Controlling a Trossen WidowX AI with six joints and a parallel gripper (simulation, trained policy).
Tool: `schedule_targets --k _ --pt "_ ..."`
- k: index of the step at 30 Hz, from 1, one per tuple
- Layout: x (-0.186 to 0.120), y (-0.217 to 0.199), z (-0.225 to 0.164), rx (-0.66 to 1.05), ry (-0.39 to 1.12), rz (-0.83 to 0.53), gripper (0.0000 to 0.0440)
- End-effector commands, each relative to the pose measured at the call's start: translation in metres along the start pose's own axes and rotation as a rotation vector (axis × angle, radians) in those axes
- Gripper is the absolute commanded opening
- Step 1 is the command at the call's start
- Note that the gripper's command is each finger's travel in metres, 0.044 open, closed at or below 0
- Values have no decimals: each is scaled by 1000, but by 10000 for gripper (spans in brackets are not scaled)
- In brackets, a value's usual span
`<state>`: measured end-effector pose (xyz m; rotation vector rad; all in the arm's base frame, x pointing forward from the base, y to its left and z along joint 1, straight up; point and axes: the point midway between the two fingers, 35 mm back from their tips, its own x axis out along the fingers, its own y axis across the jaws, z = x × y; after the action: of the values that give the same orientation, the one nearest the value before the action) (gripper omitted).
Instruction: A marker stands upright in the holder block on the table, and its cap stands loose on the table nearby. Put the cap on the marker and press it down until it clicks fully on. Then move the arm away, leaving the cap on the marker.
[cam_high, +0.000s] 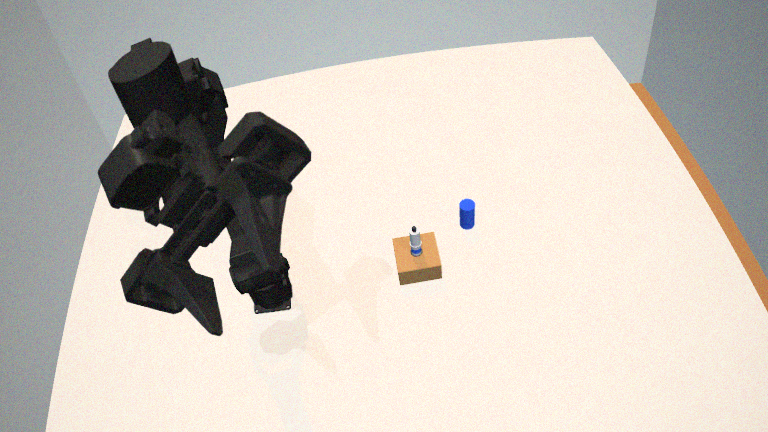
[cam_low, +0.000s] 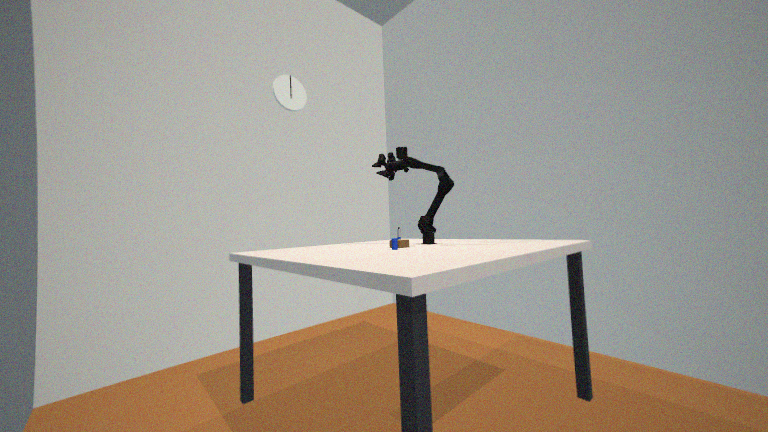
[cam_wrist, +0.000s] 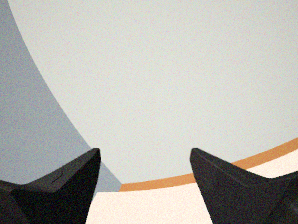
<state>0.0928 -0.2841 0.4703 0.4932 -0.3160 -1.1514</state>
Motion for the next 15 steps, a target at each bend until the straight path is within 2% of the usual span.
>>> schedule_targets --k 1,15 --pt "6 1 -10 -5 40 -4 309" --pt "27 12 -53 -12 197 -5 309"
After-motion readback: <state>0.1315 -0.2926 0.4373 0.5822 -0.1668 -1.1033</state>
